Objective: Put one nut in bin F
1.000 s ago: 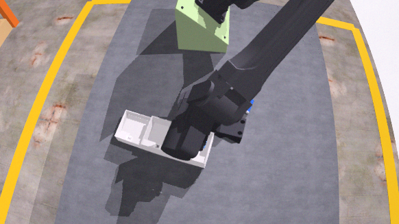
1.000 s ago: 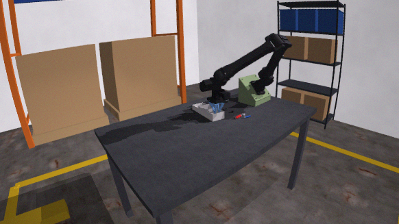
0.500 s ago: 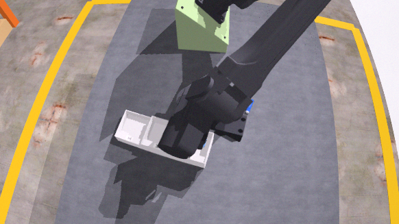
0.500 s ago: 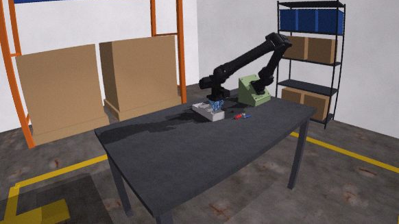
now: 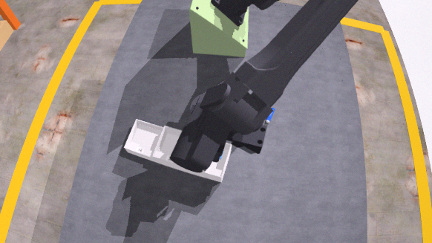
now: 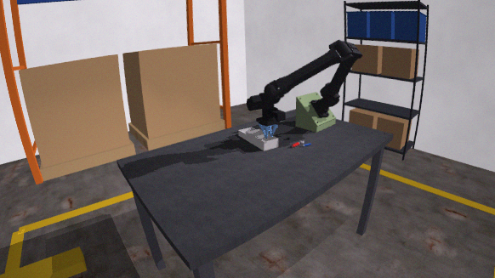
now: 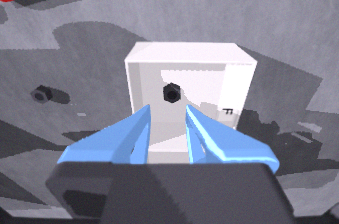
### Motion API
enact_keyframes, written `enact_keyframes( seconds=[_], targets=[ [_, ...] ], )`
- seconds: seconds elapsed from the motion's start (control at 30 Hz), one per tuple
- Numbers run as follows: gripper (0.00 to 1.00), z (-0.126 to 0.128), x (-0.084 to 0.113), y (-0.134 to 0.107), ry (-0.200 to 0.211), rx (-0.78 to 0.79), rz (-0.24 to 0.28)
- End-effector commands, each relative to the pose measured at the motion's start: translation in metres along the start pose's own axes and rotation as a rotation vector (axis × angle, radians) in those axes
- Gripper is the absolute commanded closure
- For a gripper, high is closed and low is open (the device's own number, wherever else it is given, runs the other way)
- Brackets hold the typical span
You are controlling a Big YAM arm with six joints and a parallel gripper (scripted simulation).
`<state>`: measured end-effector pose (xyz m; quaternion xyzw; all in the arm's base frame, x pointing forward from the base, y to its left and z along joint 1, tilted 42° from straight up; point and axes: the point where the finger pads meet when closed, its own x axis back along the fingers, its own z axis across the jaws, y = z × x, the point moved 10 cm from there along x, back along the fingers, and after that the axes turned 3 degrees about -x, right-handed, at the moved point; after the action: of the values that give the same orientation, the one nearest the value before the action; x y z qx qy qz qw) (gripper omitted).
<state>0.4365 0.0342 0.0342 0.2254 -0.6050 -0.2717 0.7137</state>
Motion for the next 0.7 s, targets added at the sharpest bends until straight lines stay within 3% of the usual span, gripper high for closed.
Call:
enact_keyframes(
  seconds=[0.0,0.2,0.23,0.37,0.57,0.67],
  targets=[
    [0.70,-0.021,0.024,-0.003,-0.054,0.013,-0.004],
    [0.70,-0.022,0.024,-0.003,-0.054,0.013,-0.004],
    [0.70,-0.022,0.039,0.005,-0.076,0.032,-0.001],
    [0.70,-0.021,0.057,0.005,-0.077,0.033,-0.001],
    [0.70,-0.022,0.047,-0.005,-0.051,0.011,-0.004],
    [0.70,-0.021,0.043,0.008,-0.046,0.038,0.000]
  ],
)
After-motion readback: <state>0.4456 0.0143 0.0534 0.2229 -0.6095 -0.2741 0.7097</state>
